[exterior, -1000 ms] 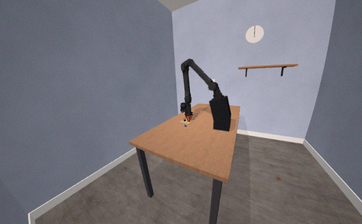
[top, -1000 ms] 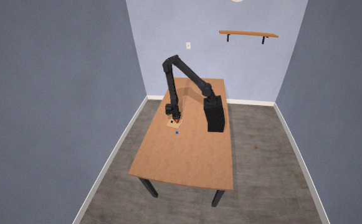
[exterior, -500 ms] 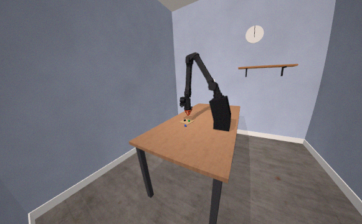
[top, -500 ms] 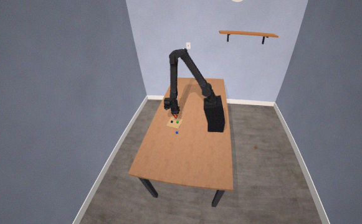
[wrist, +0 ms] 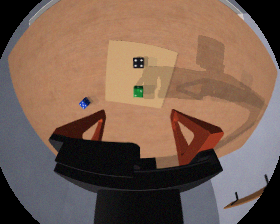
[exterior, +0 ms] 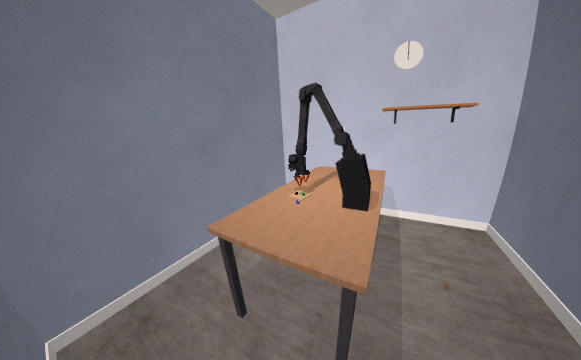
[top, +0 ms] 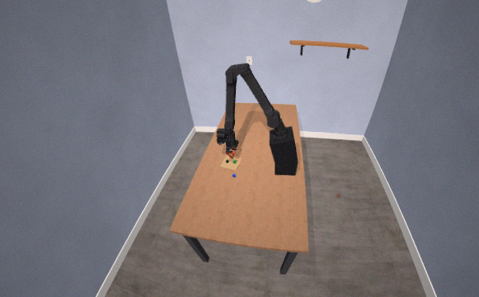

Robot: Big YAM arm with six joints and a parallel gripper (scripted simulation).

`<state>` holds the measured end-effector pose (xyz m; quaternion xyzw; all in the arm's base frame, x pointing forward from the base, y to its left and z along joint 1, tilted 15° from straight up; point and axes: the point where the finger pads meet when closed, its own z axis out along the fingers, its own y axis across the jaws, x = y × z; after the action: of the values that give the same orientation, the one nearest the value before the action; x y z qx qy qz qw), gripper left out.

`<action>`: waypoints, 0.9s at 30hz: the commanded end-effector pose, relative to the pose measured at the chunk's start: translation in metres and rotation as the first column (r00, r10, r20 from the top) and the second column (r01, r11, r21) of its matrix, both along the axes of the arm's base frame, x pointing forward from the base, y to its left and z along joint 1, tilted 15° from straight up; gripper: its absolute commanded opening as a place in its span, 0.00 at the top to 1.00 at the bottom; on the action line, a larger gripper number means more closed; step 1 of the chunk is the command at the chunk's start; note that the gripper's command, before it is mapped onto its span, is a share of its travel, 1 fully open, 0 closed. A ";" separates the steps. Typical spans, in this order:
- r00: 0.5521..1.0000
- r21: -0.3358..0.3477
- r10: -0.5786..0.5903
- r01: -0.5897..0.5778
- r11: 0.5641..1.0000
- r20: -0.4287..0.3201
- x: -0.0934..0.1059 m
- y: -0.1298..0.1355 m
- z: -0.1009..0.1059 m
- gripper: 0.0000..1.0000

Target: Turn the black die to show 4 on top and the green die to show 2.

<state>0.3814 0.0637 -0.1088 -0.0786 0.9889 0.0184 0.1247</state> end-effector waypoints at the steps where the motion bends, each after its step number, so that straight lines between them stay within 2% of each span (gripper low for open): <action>1: 1.000 0.003 0.005 -0.005 1.000 0.029 0.008 -0.001 0.011 0.00; 14: 1.000 0.004 0.005 -0.005 1.000 0.030 0.008 -0.001 0.011 0.00; 18: 1.000 0.001 0.005 -0.005 1.000 0.016 0.002 -0.002 0.013 0.00; 22: 1.000 0.001 0.004 -0.005 1.000 0.016 0.000 -0.003 0.017 0.00; 27: 1.000 0.001 0.004 -0.004 1.000 0.016 -0.005 -0.005 0.038 0.00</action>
<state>0.3736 0.0620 -0.0943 -0.0787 0.9896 0.0178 0.1190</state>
